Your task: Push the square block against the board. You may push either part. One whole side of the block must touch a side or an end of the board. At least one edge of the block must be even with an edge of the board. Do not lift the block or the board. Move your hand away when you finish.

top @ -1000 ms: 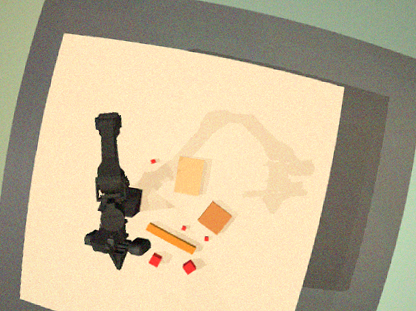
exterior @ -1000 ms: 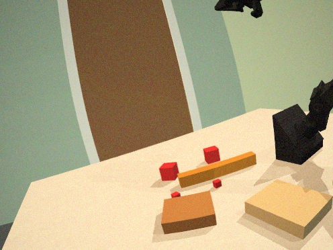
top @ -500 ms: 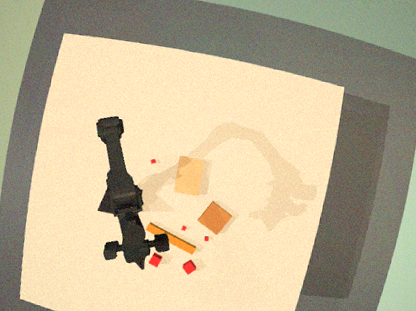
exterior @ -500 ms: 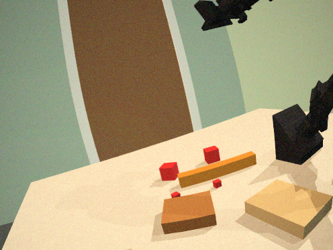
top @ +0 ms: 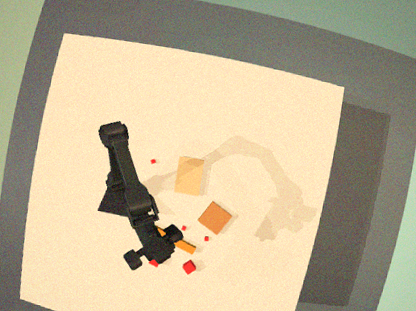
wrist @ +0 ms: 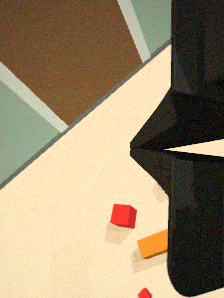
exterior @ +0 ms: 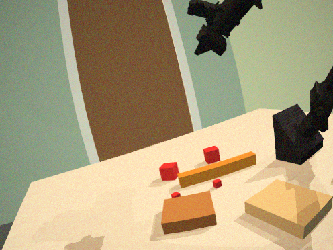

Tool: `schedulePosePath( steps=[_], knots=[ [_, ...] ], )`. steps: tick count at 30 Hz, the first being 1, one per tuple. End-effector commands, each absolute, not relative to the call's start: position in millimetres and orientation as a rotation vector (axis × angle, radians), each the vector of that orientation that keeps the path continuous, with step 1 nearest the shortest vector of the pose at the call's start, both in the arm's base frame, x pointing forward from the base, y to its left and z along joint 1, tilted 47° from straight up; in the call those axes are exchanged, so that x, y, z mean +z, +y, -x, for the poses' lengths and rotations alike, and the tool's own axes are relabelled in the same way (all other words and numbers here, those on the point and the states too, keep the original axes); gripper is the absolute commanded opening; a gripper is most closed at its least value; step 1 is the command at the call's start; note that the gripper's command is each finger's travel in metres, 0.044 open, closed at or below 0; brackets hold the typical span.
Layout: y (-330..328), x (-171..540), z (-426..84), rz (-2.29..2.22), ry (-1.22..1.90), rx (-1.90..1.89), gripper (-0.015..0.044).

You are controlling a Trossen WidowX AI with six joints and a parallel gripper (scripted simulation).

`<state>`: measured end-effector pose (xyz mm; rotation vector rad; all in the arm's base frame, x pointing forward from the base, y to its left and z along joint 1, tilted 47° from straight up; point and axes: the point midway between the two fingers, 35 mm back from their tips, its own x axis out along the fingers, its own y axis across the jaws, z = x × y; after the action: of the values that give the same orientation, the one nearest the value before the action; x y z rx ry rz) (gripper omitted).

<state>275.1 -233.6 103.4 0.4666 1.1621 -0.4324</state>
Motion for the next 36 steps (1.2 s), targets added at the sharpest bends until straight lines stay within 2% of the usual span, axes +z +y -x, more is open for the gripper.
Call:
schedulePosePath(
  steps=[1,21,36],
  knots=[
    [-221,95,-282,-0.414,1.201,-0.323,0.0],
    [-138,52,-307,-0.104,1.303,0.329,0.0],
    [-75,28,-311,0.087,1.24,0.8,0.0]
  ],
)
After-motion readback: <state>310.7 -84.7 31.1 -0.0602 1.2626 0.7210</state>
